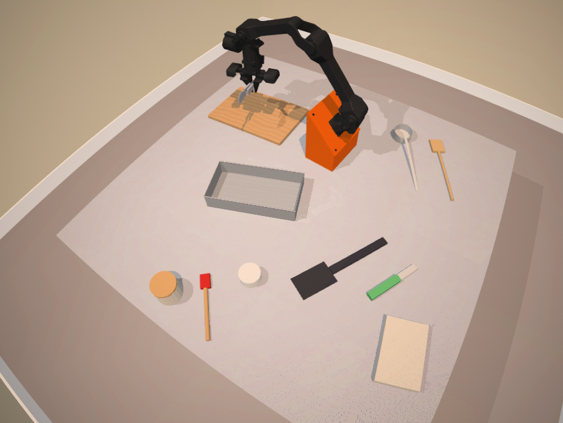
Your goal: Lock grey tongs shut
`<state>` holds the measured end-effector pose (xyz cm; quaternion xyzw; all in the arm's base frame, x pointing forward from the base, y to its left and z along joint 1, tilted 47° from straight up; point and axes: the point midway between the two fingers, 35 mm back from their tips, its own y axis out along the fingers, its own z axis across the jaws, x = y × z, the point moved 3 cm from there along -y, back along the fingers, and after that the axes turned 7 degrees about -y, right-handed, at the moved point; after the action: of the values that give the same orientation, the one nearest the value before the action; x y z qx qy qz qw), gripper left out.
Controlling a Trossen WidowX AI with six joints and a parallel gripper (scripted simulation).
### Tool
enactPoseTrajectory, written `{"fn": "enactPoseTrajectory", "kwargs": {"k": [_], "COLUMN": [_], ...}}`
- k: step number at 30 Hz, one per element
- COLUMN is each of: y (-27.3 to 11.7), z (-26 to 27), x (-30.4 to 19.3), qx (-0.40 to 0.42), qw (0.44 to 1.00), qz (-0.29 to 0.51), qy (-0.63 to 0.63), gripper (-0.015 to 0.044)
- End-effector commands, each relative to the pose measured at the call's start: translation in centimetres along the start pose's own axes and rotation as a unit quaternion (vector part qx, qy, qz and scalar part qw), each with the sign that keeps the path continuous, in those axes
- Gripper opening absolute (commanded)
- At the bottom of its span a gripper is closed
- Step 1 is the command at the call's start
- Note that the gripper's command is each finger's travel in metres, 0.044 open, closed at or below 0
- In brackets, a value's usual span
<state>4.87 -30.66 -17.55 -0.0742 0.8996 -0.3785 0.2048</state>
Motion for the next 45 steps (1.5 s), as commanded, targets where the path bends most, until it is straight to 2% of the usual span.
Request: {"fn": "enactPoseTrajectory", "kwargs": {"k": [1, 9, 18, 35, 39, 45], "y": [0.1, 0.2, 0.4, 0.8, 0.9, 0.9], "z": [-0.2, -0.6, -1.1, -2.1, -2.2, -2.3], "x": [0.6, 1.7, 2.9, 5.2, 5.6, 5.7], "qx": [-0.001, -0.002, -0.003, -0.006, -0.006, -0.006], "qw": [0.998, 0.977, 0.927, 0.762, 0.722, 0.717], "qz": [-0.002, -0.002, -0.003, -0.004, -0.005, -0.005], "qy": [0.065, 0.214, 0.376, 0.648, 0.691, 0.697], "gripper": [-0.015, -0.015, -0.015, -0.015, -0.015, -0.015]}}
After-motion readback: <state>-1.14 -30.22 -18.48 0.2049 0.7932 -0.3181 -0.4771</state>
